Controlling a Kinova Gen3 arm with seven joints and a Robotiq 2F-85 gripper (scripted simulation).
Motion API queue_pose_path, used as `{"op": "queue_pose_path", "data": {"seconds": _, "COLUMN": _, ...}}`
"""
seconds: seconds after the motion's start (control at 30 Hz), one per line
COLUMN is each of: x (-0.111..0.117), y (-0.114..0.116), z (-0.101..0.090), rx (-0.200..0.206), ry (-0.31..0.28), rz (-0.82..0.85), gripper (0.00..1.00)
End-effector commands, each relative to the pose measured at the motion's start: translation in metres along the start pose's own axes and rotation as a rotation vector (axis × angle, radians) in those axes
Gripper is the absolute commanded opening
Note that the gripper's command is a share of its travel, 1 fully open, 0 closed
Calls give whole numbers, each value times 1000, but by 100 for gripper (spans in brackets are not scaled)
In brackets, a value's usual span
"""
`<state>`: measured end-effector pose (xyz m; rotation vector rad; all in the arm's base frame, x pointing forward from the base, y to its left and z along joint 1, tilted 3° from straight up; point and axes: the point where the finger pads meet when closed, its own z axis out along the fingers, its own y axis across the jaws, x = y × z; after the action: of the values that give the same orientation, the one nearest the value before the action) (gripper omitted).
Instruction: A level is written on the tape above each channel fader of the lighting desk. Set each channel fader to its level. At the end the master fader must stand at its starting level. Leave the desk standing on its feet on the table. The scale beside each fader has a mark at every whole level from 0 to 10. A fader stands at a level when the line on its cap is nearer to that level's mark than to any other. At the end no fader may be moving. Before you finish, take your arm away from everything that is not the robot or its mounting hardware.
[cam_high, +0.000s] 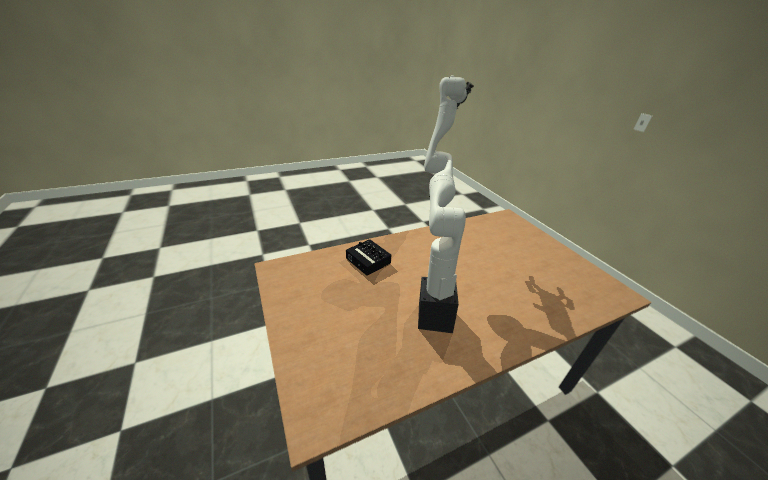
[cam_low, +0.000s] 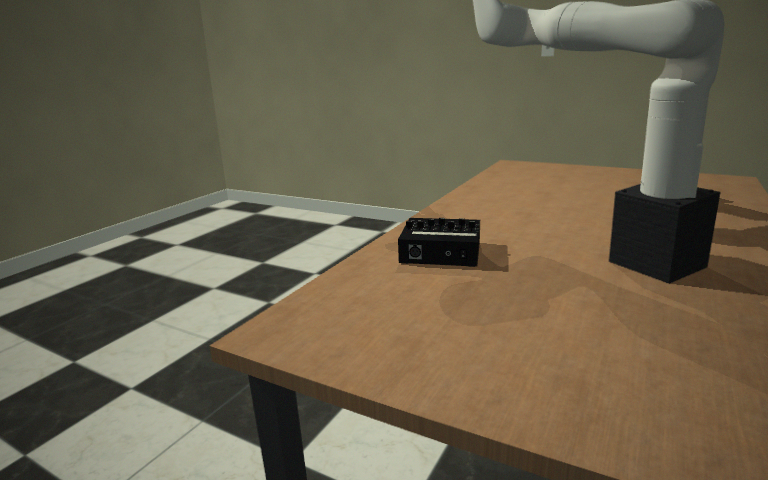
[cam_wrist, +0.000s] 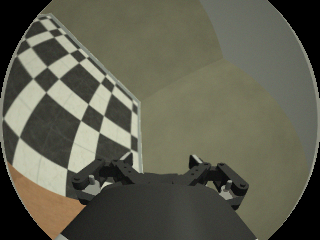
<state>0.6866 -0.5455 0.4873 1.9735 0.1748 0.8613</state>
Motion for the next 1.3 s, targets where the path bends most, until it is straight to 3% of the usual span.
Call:
{"op": "queue_pose_path", "data": {"seconds": 0.0, "x": 1, "y": 0, "z": -1, "rx": -1, "ry": 2, "rz": 0, "gripper": 100}}
{"op": "queue_pose_path", "data": {"seconds": 0.03, "x": 7, "y": -36, "z": -5, "rx": 55, "ry": -4, "rz": 30, "gripper": 100}}
{"op": "queue_pose_path", "data": {"seconds": 0.33, "x": 7, "y": -36, "z": -5, "rx": 55, "ry": -4, "rz": 30, "gripper": 100}}
{"op": "queue_pose_path", "data": {"seconds": 0.37, "x": 12, "y": -73, "z": -10, "rx": 111, "ry": -12, "rz": 57, "gripper": 100}}
{"op": "queue_pose_path", "data": {"seconds": 0.67, "x": 12, "y": -73, "z": -10, "rx": 111, "ry": -12, "rz": 57, "gripper": 100}}
{"op": "queue_pose_path", "data": {"seconds": 0.7, "x": 17, "y": -108, "z": -18, "rx": 167, "ry": -22, "rz": 83, "gripper": 100}}
{"op": "queue_pose_path", "data": {"seconds": 1.0, "x": 17, "y": -108, "z": -18, "rx": 167, "ry": -22, "rz": 83, "gripper": 100}}
{"op": "queue_pose_path", "data": {"seconds": 1.03, "x": 21, "y": -144, "z": -27, "rx": 221, "ry": -35, "rz": 107, "gripper": 100}}
{"op": "queue_pose_path", "data": {"seconds": 1.27, "x": 21, "y": -144, "z": -27, "rx": 221, "ry": -35, "rz": 107, "gripper": 100}}
